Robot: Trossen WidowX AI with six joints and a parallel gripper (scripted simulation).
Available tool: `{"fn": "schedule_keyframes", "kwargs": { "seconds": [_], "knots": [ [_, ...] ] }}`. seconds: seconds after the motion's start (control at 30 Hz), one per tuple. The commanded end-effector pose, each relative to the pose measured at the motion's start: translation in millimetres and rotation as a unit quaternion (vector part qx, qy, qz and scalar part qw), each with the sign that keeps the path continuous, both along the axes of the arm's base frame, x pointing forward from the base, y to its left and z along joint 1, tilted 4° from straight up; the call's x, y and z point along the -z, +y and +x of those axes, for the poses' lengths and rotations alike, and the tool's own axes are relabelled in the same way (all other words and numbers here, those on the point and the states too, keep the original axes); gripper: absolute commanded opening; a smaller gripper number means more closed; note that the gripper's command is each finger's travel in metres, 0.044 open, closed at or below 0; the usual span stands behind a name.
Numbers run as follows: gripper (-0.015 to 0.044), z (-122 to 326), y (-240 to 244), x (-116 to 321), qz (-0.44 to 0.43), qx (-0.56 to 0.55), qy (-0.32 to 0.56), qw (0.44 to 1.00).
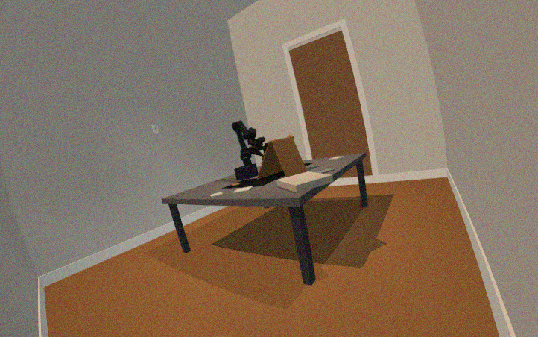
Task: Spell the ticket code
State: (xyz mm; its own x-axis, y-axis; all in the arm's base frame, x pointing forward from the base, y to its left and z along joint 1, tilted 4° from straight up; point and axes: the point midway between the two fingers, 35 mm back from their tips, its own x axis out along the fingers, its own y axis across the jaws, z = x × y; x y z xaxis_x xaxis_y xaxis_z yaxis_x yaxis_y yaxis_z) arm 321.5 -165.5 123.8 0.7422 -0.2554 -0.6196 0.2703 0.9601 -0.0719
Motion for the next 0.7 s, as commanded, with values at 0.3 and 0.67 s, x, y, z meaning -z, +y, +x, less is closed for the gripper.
{"fn": "schedule_keyframes", "kwargs": {
  "seconds": [0.3,0.67],
  "knots": [
    [0.0000,2,7,0,0.001,0.003,-0.001,1.000],
    [0.0000,4,14,1,0.001,0.003,-0.002,1.000]
  ]
}}
